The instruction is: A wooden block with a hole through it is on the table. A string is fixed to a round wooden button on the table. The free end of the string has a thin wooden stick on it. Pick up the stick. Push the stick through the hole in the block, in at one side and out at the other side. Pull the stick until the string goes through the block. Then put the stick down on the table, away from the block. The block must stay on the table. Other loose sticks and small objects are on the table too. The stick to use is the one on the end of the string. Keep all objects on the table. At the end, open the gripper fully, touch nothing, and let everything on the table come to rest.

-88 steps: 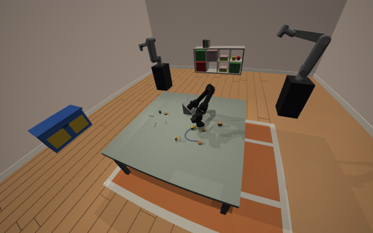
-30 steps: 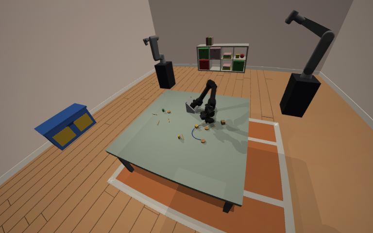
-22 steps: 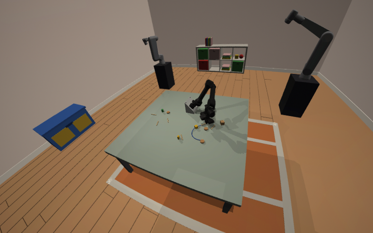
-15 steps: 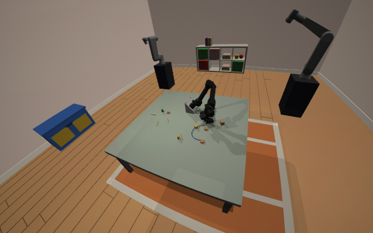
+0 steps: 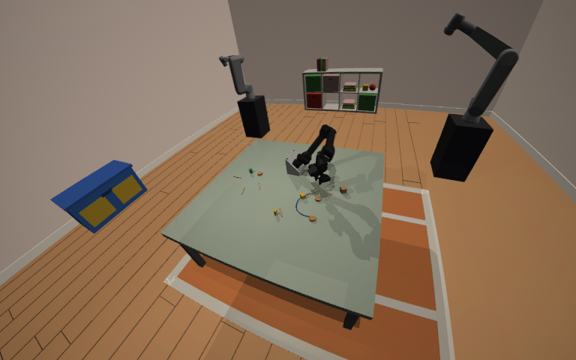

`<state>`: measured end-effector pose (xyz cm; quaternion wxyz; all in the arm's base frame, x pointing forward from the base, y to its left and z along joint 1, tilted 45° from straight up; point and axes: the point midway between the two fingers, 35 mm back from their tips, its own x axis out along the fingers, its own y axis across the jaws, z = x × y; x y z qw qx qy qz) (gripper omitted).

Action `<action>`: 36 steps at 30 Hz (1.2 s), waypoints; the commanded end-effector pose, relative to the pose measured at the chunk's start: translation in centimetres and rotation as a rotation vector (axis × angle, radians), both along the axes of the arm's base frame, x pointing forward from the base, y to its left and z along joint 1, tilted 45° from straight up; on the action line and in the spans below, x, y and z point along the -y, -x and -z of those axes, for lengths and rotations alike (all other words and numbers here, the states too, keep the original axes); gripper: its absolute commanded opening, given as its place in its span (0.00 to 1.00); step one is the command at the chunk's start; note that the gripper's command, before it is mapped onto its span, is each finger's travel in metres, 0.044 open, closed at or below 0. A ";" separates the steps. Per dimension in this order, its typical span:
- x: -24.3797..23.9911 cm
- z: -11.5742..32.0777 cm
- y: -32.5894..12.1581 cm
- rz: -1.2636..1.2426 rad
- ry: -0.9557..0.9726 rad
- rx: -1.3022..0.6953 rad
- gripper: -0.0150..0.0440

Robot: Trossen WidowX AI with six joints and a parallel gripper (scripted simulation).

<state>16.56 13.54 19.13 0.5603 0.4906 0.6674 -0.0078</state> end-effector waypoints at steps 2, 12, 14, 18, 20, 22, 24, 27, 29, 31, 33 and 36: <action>0.0 0.0 0.0 0.001 0.000 0.000 0.79; 2.0 -2.0 0.1 -0.001 0.002 0.000 1.00; 1.9 -1.9 0.1 0.000 0.003 0.002 1.00; 1.8 -1.7 0.0 0.004 0.007 0.007 1.00; 1.8 -1.7 0.0 0.004 0.007 0.007 1.00; 1.8 -1.7 0.0 0.004 0.007 0.007 1.00; 1.8 -1.7 0.0 0.004 0.007 0.007 1.00; 1.8 -1.7 0.0 0.004 0.007 0.007 1.00; 1.8 -1.7 0.0 0.004 0.007 0.007 1.00; 1.8 -1.7 0.0 0.004 0.007 0.007 1.00; 1.8 -1.7 0.0 0.004 0.007 0.007 1.00; 1.8 -1.7 0.0 0.004 0.007 0.007 1.00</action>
